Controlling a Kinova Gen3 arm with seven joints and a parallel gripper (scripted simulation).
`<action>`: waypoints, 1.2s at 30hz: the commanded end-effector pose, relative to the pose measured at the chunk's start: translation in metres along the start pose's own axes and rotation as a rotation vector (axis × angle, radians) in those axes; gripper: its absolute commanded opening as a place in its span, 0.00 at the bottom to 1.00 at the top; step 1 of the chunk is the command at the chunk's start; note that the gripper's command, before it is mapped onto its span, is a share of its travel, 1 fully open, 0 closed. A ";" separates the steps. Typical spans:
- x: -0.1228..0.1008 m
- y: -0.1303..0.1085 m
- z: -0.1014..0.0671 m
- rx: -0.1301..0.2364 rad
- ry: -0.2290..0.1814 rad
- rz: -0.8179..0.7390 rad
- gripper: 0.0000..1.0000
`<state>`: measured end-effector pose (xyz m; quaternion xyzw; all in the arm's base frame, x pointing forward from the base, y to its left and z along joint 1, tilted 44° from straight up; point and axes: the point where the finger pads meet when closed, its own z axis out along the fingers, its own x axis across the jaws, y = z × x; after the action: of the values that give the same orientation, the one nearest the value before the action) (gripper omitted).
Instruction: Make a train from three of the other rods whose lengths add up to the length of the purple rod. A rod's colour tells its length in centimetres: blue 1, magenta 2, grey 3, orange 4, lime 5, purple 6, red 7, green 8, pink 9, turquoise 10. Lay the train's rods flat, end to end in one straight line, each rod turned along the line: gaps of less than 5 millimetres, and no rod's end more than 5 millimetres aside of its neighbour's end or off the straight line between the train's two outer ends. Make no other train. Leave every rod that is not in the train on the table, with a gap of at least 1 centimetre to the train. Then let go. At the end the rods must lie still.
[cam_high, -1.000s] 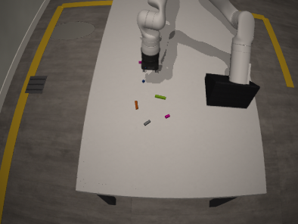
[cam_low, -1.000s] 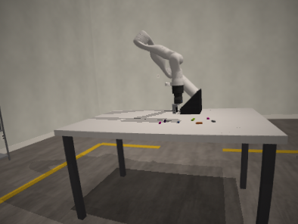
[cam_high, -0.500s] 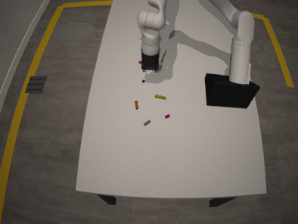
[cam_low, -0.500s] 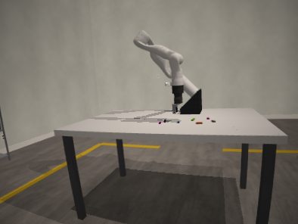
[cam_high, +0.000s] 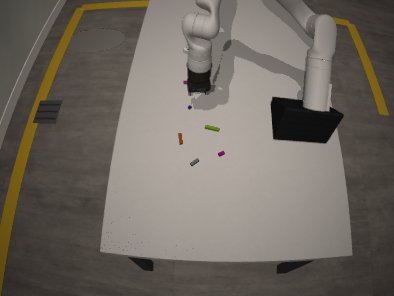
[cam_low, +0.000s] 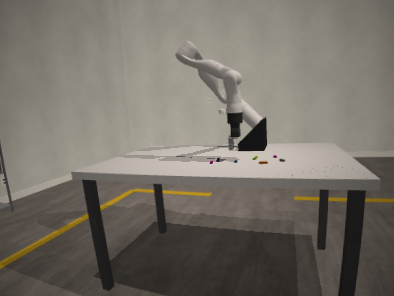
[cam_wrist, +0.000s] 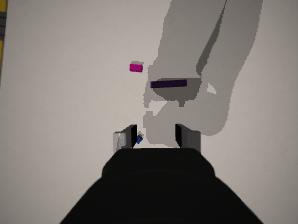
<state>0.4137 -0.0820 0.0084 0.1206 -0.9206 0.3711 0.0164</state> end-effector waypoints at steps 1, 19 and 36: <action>0.000 -0.001 0.000 -0.001 0.000 -0.017 1.00; -0.005 -0.005 0.000 -0.003 0.004 -0.412 1.00; -0.009 -0.005 0.001 -0.006 0.006 -0.934 1.00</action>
<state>0.4230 -0.0832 0.0094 0.5093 -0.7761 0.3259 0.1789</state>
